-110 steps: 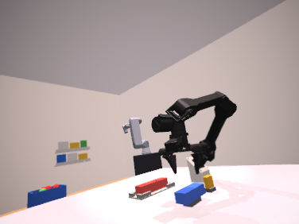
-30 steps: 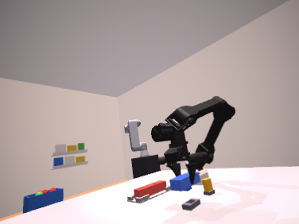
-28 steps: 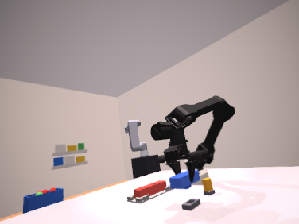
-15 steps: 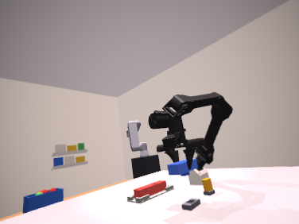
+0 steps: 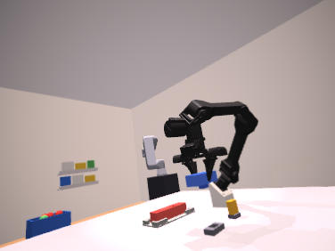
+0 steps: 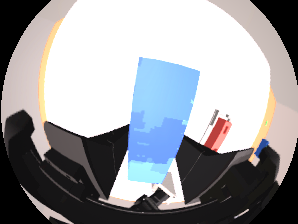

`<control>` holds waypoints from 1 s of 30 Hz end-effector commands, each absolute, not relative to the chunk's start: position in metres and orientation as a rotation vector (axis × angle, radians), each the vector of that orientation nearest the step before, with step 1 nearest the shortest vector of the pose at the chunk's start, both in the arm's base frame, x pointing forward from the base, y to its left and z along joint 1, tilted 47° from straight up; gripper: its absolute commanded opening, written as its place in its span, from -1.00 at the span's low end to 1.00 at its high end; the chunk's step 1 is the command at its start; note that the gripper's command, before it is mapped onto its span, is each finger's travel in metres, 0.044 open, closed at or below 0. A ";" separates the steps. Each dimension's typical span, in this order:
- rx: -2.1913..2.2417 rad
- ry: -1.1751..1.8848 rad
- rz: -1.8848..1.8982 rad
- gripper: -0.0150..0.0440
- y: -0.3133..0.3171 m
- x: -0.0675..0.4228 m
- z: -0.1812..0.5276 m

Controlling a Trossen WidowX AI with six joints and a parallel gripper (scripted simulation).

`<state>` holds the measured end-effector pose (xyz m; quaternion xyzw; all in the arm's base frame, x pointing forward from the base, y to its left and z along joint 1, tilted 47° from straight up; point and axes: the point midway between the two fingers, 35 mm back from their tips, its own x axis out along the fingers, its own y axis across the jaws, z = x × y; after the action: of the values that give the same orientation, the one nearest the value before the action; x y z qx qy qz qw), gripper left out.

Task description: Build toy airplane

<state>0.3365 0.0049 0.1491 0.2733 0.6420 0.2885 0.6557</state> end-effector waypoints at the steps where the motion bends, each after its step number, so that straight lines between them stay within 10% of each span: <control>1: 0.588 1.443 0.671 -0.49 -0.004 0.336 0.139; 30: 0.208 1.239 0.949 -0.49 -0.062 0.320 0.067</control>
<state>0.3236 -0.0558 0.0741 0.1080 0.5650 0.4170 0.7037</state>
